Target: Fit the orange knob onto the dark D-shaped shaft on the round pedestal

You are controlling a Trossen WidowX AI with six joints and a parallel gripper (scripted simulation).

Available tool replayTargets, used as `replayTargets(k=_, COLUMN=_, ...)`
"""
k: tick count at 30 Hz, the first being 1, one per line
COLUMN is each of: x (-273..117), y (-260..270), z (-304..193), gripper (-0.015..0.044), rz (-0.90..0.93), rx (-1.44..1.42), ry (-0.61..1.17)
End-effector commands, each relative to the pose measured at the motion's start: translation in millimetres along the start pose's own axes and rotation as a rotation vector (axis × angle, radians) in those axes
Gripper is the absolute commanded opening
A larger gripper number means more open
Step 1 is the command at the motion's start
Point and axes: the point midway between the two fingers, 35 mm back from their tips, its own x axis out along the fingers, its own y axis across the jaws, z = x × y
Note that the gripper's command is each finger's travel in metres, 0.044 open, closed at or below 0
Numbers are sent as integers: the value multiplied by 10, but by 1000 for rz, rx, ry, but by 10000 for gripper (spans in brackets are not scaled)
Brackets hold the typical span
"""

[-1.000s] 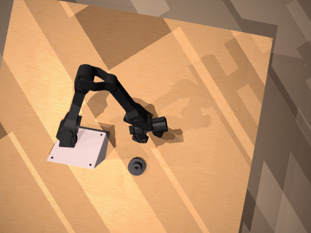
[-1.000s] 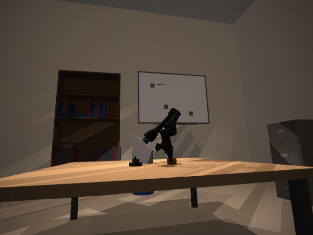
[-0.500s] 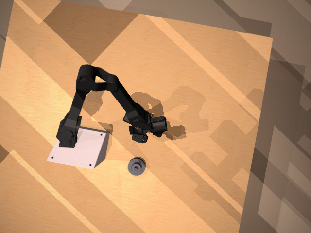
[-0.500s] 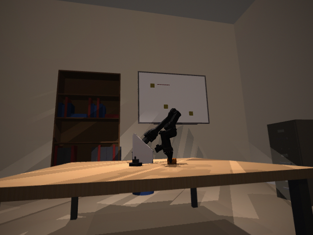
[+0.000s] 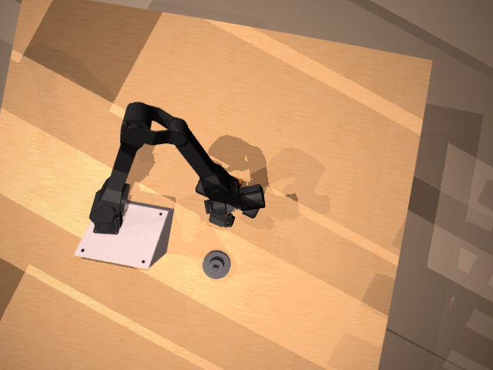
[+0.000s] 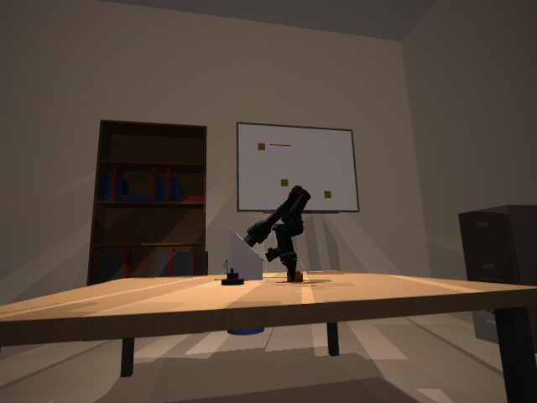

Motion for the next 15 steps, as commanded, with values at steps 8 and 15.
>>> replayTargets(k=8, x=-20, y=2, z=-35, gripper=179, rz=0, rx=1, ry=-67)
replayTargets(k=15, x=-62, y=1, z=-118, gripper=179, rz=-1, rx=0, ry=-203)
